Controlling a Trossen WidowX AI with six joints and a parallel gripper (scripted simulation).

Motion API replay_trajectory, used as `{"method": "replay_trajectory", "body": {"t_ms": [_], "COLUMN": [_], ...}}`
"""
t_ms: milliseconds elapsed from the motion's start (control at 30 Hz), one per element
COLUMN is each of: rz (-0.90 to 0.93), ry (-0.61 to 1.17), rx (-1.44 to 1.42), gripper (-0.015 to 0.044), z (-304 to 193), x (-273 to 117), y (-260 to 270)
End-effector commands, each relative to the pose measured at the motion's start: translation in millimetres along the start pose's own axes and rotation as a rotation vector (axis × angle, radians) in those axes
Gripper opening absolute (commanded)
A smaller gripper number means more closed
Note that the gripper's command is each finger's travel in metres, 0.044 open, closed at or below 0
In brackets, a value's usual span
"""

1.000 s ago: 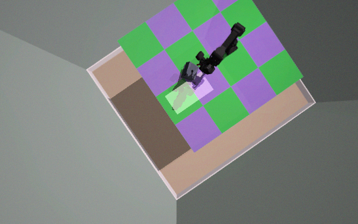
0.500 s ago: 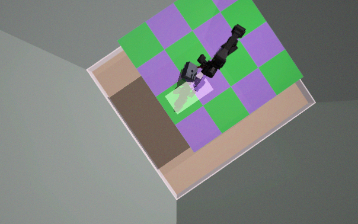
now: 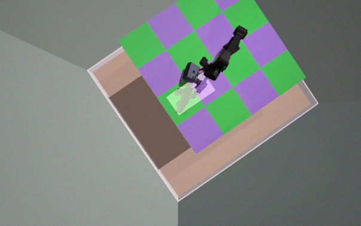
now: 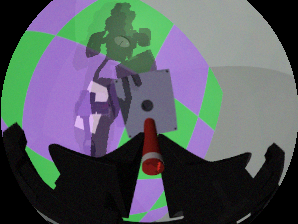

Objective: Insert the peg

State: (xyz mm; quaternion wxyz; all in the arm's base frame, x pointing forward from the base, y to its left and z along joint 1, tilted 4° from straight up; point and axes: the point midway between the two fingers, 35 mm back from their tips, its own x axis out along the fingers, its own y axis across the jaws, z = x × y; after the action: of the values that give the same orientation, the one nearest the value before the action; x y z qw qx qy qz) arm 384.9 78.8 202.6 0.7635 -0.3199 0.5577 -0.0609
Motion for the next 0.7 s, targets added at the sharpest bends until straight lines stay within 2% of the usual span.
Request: {"method": "replay_trajectory", "body": {"t_ms": [0, 667], "rz": [-0.007, -0.022], "ry": [0.003, -0.013], "rx": [-0.012, -0.027], "gripper": [0.0, 0.0], "z": [0, 5], "x": [8, 39], "y": [1, 4]}}
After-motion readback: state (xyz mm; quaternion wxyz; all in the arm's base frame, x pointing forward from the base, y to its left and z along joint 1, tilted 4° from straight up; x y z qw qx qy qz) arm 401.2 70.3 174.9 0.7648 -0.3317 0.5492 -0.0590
